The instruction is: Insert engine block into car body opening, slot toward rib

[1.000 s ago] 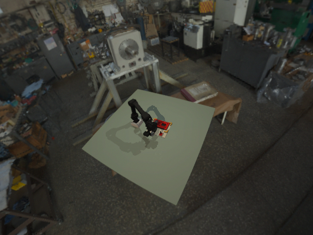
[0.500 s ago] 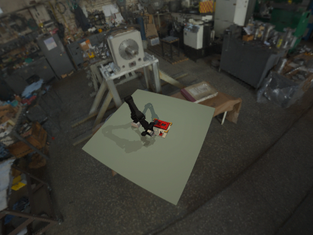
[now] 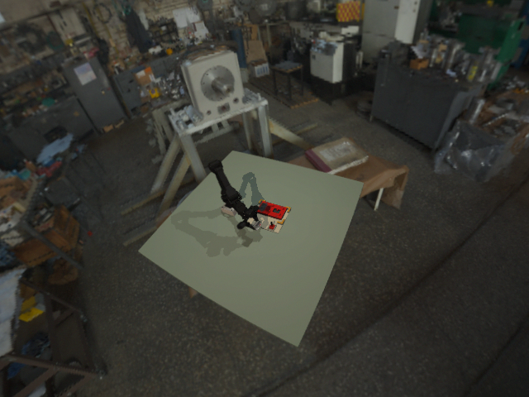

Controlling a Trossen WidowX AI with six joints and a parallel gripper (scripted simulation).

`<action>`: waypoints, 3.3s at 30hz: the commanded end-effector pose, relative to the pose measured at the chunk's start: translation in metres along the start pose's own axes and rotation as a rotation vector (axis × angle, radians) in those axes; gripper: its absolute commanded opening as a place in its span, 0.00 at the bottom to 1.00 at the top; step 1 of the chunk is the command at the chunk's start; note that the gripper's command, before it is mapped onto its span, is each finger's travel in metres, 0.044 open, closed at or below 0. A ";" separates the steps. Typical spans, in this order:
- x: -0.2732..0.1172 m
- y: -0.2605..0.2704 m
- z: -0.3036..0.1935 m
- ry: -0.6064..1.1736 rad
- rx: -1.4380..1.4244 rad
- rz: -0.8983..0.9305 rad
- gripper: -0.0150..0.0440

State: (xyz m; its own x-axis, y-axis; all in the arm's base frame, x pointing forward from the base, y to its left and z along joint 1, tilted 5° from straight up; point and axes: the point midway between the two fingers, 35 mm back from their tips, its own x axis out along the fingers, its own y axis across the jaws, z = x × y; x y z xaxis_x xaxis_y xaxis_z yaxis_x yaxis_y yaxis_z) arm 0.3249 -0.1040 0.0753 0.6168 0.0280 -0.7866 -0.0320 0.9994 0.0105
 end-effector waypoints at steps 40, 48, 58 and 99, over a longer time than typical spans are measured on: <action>0.058 0.000 -0.058 -0.146 -0.006 0.005 0.25; 0.069 0.000 -0.068 -0.146 -0.006 0.005 0.25; 0.083 0.000 -0.081 -0.146 -0.006 0.005 0.25; 0.035 -0.001 -0.078 -0.144 -0.006 0.004 1.00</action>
State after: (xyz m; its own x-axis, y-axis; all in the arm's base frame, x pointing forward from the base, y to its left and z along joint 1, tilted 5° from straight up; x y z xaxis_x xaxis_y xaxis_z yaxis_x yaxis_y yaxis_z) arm 0.2909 -0.1077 -0.0028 0.7256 0.0273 -0.6876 -0.0324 0.9995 0.0055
